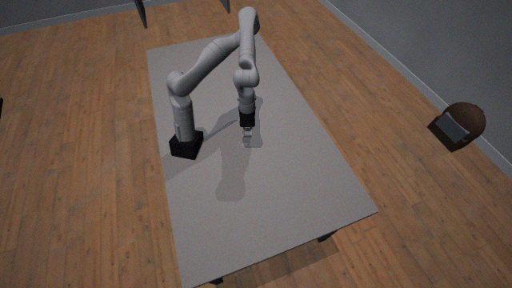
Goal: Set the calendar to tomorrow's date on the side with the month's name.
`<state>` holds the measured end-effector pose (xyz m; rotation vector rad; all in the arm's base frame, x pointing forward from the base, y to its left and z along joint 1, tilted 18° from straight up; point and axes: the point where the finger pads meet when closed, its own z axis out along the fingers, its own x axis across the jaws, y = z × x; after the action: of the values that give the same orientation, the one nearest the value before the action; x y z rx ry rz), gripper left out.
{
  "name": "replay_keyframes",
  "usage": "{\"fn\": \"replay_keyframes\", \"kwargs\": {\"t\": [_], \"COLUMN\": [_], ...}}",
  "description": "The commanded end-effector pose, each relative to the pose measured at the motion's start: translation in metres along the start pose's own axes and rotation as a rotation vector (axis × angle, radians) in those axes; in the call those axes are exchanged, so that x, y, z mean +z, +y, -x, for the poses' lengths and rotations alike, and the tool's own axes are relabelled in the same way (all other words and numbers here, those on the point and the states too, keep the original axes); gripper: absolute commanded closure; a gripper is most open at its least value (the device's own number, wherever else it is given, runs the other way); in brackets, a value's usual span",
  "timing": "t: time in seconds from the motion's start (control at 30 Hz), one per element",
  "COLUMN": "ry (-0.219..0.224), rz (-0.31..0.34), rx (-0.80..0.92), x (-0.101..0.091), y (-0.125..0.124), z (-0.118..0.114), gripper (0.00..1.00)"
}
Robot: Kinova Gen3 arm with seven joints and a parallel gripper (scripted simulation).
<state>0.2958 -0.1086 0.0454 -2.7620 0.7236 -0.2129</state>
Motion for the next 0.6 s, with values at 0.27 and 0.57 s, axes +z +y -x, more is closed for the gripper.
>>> {"fn": "replay_keyframes", "kwargs": {"t": [0.27, 0.57], "ry": [0.001, 0.001], "rz": [0.0, 0.0], "rx": [0.0, 0.0], "x": [0.0013, 0.0056], "y": [0.0, 0.0], "z": [-0.0004, -0.0004], "gripper": [0.4, 0.4]}}
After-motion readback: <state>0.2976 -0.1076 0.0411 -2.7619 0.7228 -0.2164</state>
